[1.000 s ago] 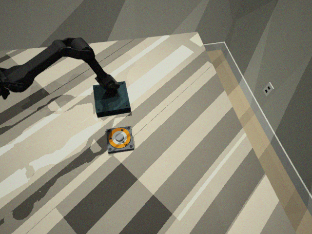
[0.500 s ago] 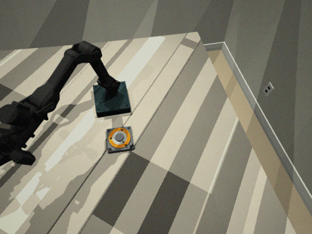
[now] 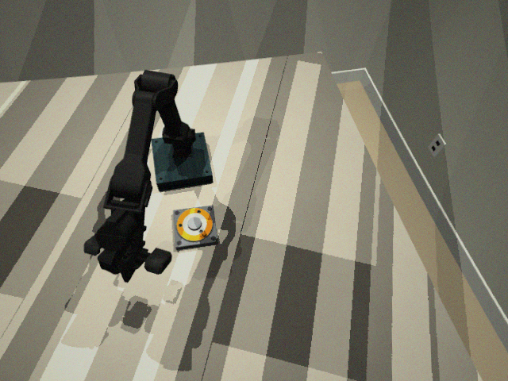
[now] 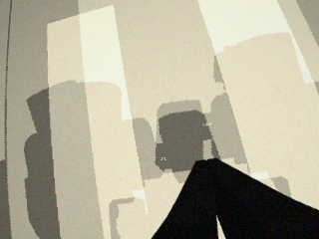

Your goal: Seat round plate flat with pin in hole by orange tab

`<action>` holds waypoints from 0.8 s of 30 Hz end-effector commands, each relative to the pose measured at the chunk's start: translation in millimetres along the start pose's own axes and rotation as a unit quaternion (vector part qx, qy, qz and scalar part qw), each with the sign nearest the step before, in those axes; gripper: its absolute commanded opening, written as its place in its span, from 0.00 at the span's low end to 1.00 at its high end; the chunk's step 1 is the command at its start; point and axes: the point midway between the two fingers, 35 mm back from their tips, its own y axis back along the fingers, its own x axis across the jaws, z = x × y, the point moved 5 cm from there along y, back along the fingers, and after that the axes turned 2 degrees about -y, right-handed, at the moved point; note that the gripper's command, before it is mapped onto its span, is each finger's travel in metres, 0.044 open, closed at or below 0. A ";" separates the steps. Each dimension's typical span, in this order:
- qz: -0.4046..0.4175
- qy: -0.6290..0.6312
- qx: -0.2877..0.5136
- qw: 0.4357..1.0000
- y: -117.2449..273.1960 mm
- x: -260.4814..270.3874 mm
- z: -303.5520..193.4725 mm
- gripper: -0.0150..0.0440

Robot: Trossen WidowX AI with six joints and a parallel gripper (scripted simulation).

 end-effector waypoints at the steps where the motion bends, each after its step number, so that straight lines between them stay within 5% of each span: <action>1: 0.028 0.078 0.104 0.991 4.2 42.1 -52.2 0.25; 10: 0.057 0.240 0.296 0.923 38.6 93.2 -155.1 0.25; 24: 0.057 0.245 0.301 0.920 28.9 93.0 -164.3 0.25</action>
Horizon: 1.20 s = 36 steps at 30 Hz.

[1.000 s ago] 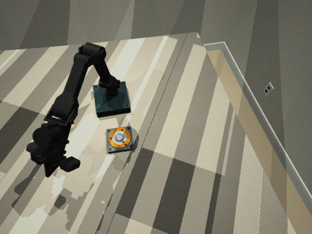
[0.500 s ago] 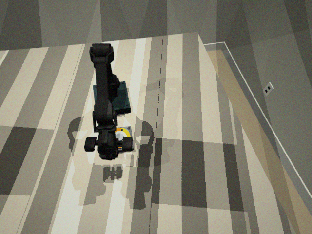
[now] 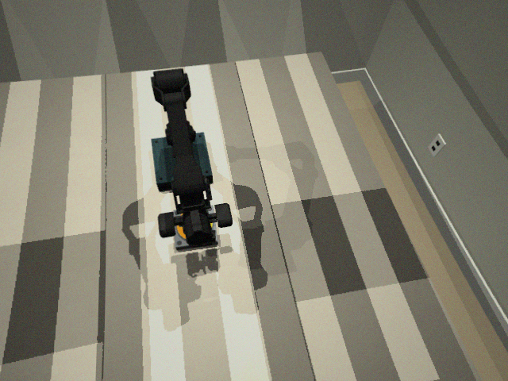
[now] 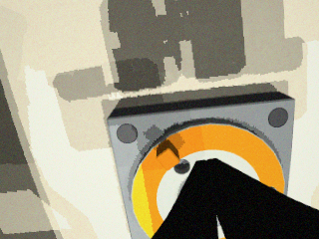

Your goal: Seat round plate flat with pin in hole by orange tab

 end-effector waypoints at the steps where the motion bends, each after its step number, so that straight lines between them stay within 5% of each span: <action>1: 0.003 0.004 0.006 1.000 -15.7 1.6 -1.5 0.25; 7: 0.003 0.004 0.006 1.000 -44.8 1.3 -2.8 0.25; 36: 0.004 0.004 0.006 1.000 -45.8 20.4 -8.9 0.25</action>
